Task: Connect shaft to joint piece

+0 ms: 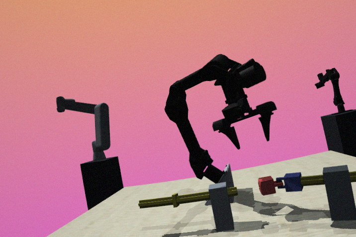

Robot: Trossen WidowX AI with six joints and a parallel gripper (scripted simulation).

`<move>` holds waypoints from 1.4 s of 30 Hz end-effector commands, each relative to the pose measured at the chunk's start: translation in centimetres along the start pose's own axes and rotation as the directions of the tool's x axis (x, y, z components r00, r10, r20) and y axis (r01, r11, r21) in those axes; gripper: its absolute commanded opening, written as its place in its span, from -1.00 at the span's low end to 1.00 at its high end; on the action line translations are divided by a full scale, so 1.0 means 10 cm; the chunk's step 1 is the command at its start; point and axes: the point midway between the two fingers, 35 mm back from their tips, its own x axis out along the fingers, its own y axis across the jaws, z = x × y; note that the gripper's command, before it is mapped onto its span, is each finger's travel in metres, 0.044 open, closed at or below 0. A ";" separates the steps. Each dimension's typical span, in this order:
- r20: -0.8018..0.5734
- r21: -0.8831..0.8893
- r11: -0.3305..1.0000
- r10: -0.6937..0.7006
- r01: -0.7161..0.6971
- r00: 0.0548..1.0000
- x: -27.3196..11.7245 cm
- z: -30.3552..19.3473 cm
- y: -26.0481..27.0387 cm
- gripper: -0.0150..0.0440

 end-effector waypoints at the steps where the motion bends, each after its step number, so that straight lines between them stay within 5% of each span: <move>1: -0.036 0.117 0.993 0.027 -0.023 0.999 0.04 0.08 -0.09 1.00; 13: -0.126 0.485 0.872 0.136 -0.058 0.983 0.18 0.26 -0.37 1.00; 26: -0.185 0.799 0.602 0.265 -0.012 0.946 0.35 0.38 -0.68 1.00; 32: -0.197 0.886 0.463 0.320 0.029 0.927 0.43 0.40 -0.80 1.00; 42: -0.196 0.886 0.462 0.321 0.028 0.927 0.43 0.42 -0.82 1.00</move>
